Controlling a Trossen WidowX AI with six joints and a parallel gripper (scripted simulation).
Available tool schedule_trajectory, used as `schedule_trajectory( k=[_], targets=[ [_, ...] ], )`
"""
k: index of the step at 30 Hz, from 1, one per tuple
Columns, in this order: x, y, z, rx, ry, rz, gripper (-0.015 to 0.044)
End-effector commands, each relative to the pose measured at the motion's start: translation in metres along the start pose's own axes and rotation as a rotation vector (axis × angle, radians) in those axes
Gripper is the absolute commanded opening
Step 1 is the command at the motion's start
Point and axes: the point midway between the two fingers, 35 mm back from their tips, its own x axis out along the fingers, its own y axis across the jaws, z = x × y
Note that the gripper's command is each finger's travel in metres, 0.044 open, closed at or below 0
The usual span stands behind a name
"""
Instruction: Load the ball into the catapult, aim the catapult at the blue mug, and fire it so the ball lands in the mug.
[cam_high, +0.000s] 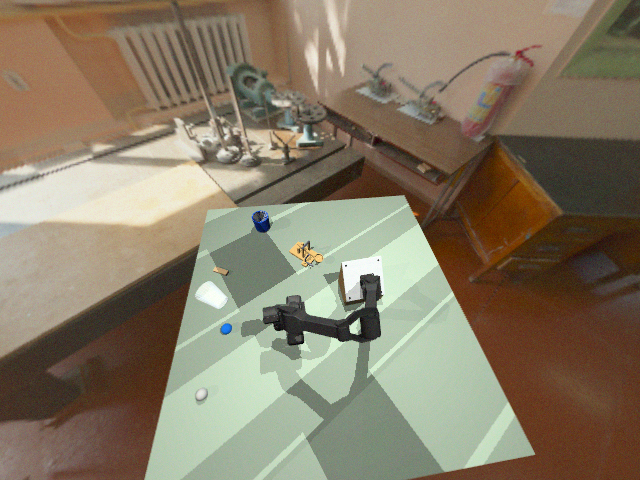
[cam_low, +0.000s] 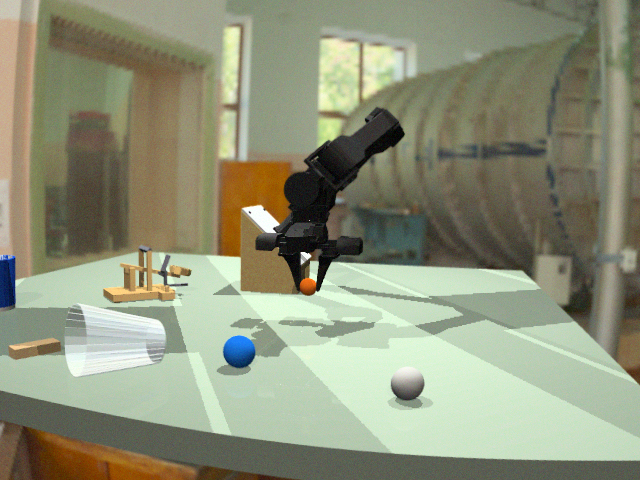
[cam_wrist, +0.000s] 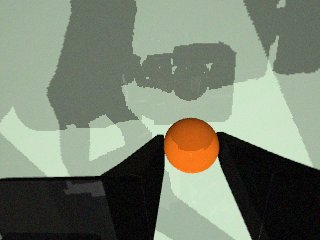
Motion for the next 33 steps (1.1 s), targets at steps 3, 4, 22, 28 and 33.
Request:
schedule_trajectory(
  k=[3, 4, 22, 28, 33],
  targets=[
    [-0.049, 0.000, 0.000, -0.008, -0.011, -0.003, 0.0000],
    [-0.056, 0.000, -0.001, -0.008, -0.011, -0.002, 0.0000],
    [-0.081, -0.064, 0.001, 0.135, 0.026, -0.032, 0.0000],
    [-0.081, -0.109, 0.000, 0.230, 0.053, -0.046, 0.0000],
    [-0.081, -0.145, -0.005, 0.306, 0.080, -0.050, 0.0000]
  ],
)
